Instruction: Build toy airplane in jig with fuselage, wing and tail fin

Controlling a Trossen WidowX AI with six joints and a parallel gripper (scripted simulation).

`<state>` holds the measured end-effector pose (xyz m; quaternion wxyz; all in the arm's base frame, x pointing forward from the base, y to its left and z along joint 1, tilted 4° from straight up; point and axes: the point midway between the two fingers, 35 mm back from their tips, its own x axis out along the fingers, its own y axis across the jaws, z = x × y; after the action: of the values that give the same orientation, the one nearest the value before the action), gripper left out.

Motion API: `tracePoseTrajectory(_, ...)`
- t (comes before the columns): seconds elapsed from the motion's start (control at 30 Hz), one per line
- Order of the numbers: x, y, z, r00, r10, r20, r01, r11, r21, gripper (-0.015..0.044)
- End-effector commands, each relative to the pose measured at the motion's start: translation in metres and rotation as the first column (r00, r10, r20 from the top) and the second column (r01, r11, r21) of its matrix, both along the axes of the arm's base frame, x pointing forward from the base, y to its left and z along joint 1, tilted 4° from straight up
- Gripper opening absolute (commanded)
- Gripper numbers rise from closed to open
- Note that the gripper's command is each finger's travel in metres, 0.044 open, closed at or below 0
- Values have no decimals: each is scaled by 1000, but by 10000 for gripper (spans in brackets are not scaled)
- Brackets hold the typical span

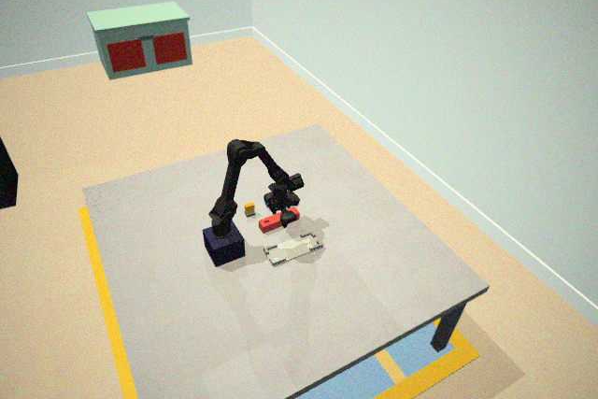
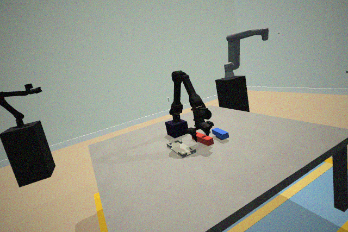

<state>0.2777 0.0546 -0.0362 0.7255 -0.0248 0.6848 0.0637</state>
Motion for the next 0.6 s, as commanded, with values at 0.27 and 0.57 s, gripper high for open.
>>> tracePoseTrajectory(0.27,-2,0,-5,1000,-4,-8,4,1000,3,177)
tracePoseTrajectory(0.57,-1,0,-3,1000,-4,-8,4,1000,3,59)
